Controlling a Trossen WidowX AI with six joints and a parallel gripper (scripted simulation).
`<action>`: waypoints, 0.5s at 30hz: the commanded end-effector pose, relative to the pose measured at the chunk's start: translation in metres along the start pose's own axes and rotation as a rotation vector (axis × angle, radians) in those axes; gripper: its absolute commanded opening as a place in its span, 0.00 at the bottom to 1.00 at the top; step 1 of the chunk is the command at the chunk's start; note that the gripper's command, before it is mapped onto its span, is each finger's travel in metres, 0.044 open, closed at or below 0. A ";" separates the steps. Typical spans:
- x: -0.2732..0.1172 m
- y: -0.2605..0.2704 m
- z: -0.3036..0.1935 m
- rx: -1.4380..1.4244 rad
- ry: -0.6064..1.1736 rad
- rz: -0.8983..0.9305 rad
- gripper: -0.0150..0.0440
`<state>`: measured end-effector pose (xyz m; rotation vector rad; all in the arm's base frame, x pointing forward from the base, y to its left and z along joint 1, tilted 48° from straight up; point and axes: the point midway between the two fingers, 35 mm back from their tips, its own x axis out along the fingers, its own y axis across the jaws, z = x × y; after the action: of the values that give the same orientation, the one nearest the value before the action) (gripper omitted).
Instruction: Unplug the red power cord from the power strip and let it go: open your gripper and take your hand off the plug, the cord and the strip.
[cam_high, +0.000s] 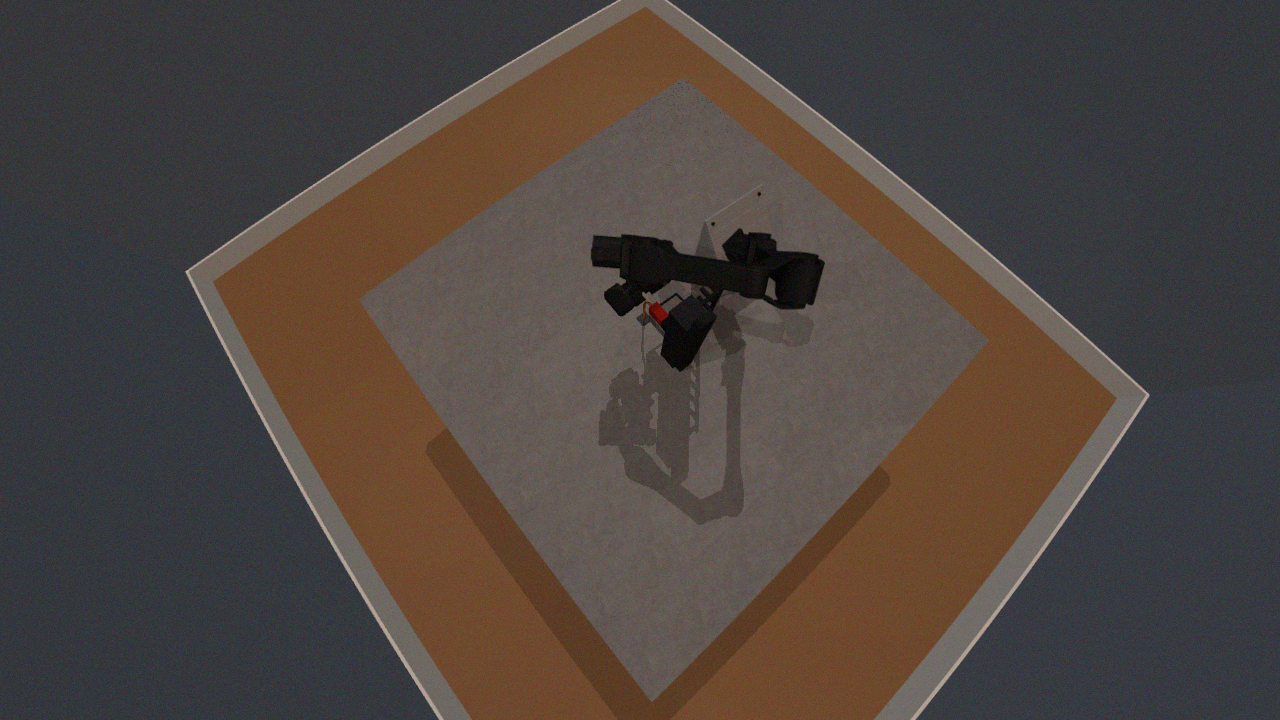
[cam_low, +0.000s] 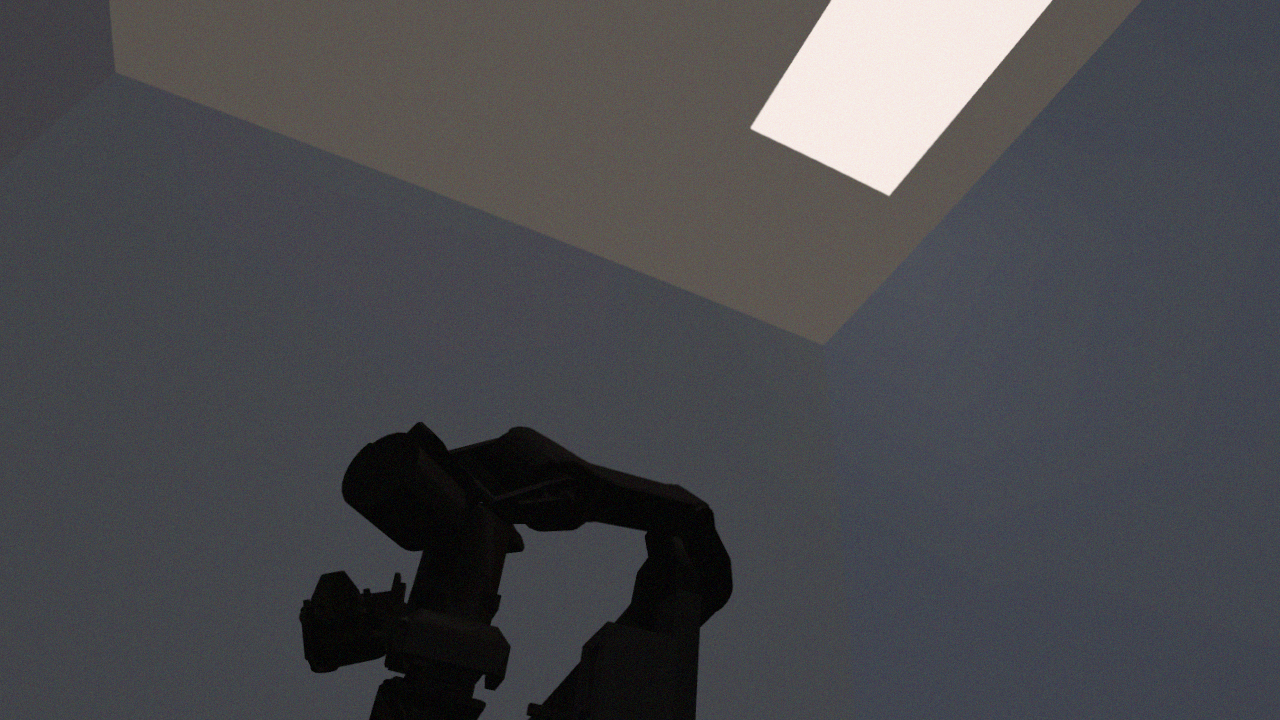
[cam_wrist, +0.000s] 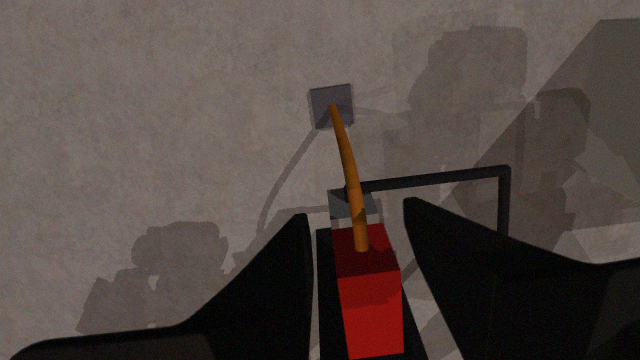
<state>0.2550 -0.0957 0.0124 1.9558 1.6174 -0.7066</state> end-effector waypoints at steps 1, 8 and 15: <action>0.000 -0.001 -0.005 0.005 0.000 -0.005 0.53; 0.000 -0.001 -0.016 0.005 0.000 -0.005 0.53; 0.000 -0.001 -0.028 0.005 0.001 -0.005 0.53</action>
<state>0.2566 -0.0810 0.0297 1.9494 1.6177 -0.7121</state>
